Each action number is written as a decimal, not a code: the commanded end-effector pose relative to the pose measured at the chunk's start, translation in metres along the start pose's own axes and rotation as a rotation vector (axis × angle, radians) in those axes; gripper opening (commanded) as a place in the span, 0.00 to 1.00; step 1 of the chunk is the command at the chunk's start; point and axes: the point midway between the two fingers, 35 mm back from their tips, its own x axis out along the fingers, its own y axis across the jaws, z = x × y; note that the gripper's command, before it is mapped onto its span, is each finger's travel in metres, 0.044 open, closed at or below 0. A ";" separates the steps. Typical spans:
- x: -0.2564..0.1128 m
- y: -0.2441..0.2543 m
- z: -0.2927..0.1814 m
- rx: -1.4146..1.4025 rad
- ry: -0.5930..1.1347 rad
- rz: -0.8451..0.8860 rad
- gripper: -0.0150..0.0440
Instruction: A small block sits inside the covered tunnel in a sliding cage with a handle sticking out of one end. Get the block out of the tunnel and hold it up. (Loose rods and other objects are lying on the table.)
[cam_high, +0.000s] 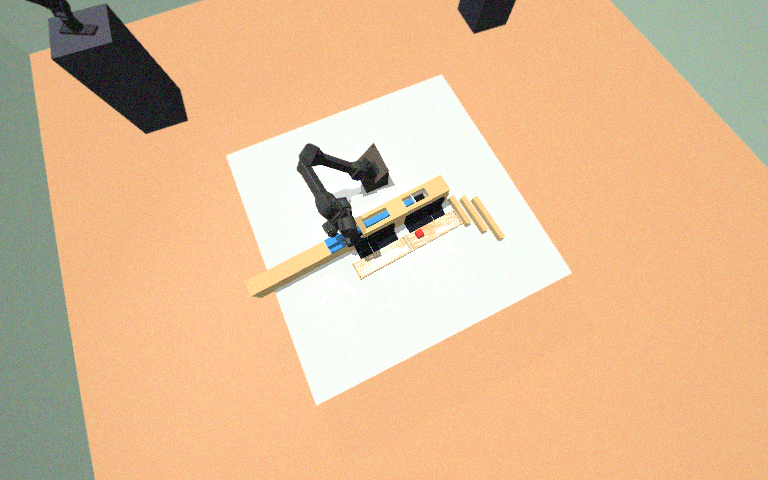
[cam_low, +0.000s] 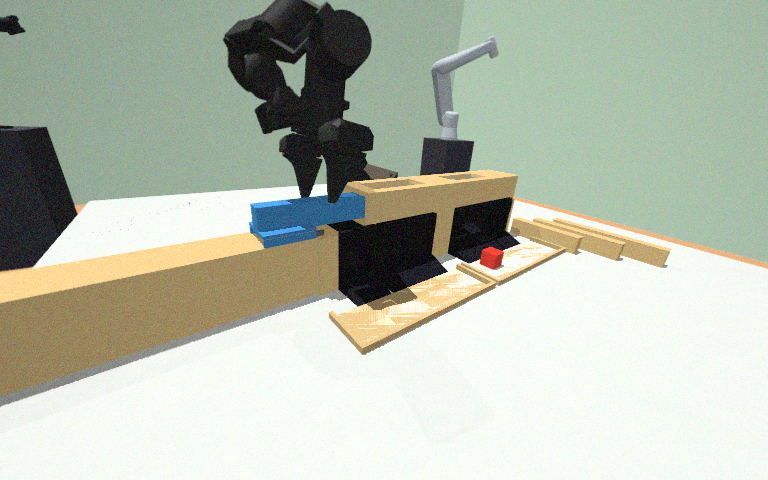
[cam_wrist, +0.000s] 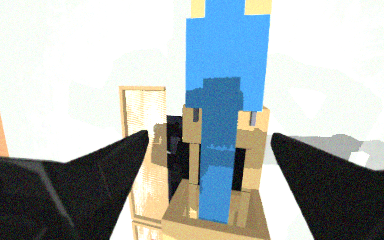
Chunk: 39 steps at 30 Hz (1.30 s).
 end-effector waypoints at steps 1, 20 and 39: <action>0.007 -0.002 -0.002 -0.004 0.005 -0.003 1.00; 0.023 -0.005 -0.004 0.000 -0.001 -0.001 0.78; 0.023 -0.005 -0.014 -0.001 0.001 -0.001 0.25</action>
